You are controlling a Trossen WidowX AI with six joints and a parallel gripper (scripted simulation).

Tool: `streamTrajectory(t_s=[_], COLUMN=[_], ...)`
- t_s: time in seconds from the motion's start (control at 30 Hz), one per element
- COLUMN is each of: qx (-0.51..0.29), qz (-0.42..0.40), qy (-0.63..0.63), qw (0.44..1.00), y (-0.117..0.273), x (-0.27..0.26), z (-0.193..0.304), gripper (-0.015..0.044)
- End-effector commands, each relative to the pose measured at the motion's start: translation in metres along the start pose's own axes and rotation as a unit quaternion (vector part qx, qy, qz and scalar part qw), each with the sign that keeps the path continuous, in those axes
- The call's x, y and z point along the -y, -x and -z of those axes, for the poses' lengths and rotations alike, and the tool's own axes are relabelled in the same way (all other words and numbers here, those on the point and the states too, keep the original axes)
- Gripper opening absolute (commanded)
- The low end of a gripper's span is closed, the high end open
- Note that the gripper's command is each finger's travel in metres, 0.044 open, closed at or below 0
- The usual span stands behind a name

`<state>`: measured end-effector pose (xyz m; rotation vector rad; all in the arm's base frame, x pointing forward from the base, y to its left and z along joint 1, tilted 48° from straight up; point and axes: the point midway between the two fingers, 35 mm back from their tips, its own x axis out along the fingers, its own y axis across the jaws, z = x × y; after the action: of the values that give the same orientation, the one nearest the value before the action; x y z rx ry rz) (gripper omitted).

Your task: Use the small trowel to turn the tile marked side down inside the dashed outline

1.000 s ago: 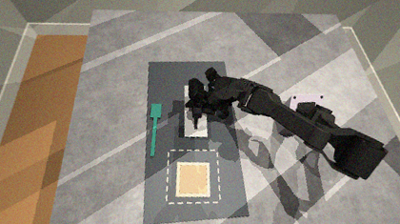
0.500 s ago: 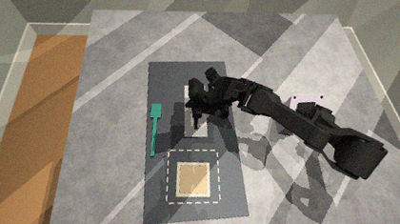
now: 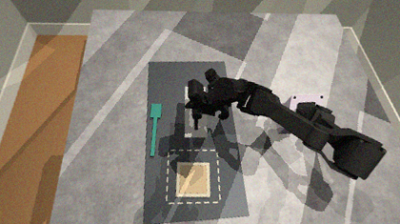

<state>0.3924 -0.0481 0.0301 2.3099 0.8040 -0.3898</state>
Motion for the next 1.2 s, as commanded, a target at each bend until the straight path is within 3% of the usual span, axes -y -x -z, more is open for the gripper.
streamTrajectory(t_s=[0.0, 0.57, 1.17], qx=[0.024, 0.205, 0.400], qz=[-0.003, 0.006, -0.010], qy=[-0.026, -0.214, -0.351], qw=[0.999, 0.955, 0.846], y=[-0.004, -0.039, -0.051], x=[-0.006, -0.011, 0.009], z=[-0.012, -0.100, -0.189], gripper=[0.0000, 0.0000, 0.0000])
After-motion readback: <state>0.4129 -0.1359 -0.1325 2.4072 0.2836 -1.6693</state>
